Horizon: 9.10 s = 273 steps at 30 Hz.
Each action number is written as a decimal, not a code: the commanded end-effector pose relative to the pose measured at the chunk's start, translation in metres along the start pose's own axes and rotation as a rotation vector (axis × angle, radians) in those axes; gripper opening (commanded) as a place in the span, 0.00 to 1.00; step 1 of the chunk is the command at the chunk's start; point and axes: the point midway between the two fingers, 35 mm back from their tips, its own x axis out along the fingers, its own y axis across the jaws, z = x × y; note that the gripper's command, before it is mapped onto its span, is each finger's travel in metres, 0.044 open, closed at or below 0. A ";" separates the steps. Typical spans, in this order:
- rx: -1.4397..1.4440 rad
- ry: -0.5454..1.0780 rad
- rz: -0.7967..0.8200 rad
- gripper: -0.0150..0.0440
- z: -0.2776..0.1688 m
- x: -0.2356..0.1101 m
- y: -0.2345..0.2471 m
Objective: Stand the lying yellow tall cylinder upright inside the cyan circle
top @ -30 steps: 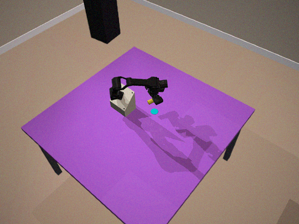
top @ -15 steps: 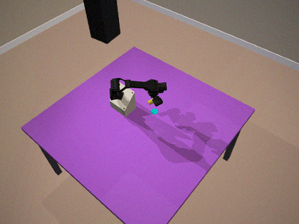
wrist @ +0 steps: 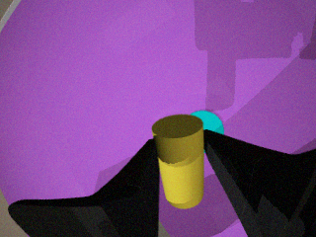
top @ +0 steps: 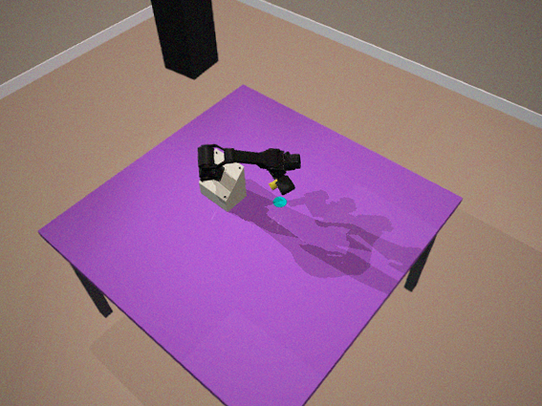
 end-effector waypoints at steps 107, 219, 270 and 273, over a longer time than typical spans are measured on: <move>-0.089 -0.759 0.020 0.43 -0.006 0.005 -0.007; -0.202 -1.211 -0.223 0.43 -0.052 0.020 -0.020; -0.184 -1.220 -0.212 0.93 -0.064 0.049 -0.026; -0.204 -1.207 -0.226 0.93 -0.059 0.034 -0.023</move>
